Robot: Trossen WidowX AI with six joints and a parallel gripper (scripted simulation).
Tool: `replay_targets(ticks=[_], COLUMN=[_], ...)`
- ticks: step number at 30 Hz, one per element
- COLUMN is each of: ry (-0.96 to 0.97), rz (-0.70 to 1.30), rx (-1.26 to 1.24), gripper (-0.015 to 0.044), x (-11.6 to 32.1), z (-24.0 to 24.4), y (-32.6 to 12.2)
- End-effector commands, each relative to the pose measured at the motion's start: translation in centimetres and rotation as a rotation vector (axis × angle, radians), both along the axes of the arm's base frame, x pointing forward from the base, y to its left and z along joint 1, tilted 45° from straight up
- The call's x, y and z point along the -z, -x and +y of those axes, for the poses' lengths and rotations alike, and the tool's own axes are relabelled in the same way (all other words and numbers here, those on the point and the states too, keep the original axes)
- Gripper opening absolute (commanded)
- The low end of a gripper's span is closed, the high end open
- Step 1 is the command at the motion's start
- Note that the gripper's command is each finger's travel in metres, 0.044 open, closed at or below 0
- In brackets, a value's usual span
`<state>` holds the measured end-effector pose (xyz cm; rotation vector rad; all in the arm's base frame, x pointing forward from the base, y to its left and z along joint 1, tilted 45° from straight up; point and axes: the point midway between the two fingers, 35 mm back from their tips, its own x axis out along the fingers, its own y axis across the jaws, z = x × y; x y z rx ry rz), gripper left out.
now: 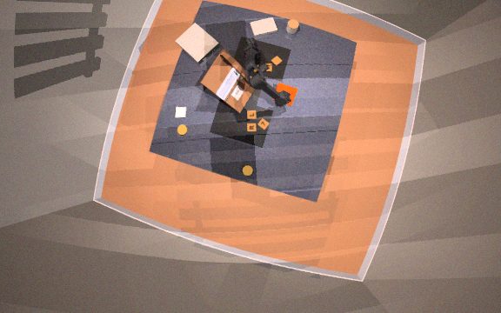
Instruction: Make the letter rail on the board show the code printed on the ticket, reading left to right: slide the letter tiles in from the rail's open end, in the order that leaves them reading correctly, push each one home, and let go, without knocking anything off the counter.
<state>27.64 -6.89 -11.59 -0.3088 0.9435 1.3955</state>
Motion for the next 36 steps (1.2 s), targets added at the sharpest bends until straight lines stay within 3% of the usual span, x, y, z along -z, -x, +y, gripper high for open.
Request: replay_targets(ticks=[1,3,36], ry=[0.001,0.001,0.002], rz=[-0.006,-0.006,-0.005], rx=[0.0,0.0,0.0], gripper=[0.005,0.0,0.0], x=[-0.2,-0.3,-1.3], z=[-0.2,-0.3,-1.0], y=[0.0,0.0,0.3])
